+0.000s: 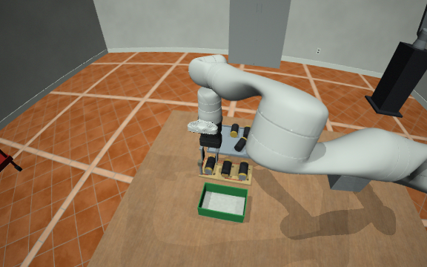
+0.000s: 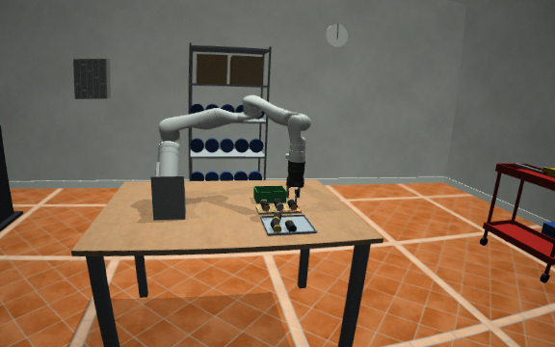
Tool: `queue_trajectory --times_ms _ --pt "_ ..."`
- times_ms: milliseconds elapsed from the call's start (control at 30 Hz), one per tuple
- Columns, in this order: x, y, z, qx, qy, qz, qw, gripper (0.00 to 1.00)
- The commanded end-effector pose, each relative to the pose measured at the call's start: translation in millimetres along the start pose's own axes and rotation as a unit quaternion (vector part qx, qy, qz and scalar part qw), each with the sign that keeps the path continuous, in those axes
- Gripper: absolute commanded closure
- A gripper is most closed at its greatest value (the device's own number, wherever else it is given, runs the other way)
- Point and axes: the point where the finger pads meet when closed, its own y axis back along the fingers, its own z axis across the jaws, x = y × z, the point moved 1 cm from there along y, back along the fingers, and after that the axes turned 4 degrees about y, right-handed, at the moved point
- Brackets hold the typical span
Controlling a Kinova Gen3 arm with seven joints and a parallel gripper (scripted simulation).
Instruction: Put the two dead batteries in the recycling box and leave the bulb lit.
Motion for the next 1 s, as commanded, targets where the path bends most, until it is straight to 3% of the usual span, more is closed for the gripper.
queue_trajectory --times_ms 0,733,967 --pt "-0.3 1.4 0.6 -0.001 0.000 0.000 1.000 0.10" --pt "-0.3 0.6 0.6 -0.001 0.000 0.000 1.000 0.10" --pt "-0.3 -24.8 0.6 -0.001 0.000 0.000 1.000 0.10"
